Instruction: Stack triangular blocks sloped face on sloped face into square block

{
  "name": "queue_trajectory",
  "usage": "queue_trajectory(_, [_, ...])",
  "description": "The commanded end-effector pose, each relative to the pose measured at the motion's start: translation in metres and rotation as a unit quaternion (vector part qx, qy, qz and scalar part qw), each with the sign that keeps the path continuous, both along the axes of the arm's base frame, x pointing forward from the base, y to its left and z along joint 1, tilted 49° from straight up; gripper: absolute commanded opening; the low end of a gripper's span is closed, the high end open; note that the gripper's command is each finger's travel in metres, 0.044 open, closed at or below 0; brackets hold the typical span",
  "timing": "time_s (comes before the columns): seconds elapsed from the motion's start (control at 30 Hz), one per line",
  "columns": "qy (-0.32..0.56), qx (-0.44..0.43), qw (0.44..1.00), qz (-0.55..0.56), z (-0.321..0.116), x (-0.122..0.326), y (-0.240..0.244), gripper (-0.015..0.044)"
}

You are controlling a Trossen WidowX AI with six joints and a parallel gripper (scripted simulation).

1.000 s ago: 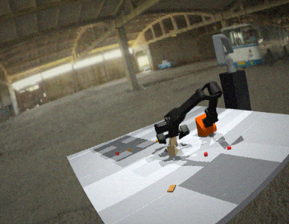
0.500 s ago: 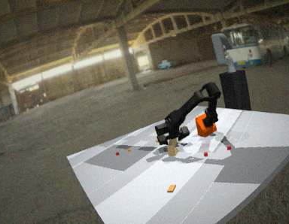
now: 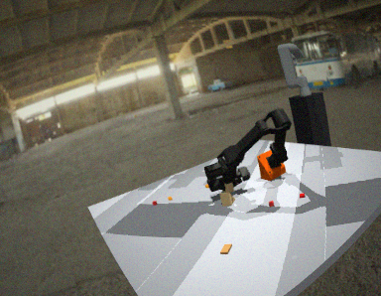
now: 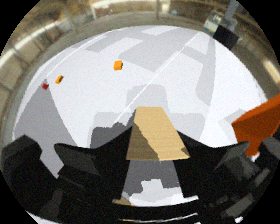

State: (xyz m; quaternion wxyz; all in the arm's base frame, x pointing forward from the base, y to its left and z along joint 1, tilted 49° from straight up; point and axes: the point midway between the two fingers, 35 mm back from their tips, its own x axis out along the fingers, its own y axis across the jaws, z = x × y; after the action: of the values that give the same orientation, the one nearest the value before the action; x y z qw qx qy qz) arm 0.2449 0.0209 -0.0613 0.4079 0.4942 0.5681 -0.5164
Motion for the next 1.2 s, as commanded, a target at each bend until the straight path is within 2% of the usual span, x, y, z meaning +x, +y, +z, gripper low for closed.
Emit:
queue_trajectory(0.0, [0.0, 0.0, 1.0, 0.0, 0.001, 0.0, -0.002, 0.0])
queue_trajectory(0.2, [0.001, 0.02, 1.0, -0.005, 0.001, 0.0, -0.005, 0.0])
queue_trajectory(0.7, [-0.005, 0.212, 0.976, -0.042, -0.001, -0.001, -0.034, 0.0])
queue_trajectory(1.17, [-0.01, 0.381, 0.921, -0.074, -0.012, -0.004, -0.058, 0.0])
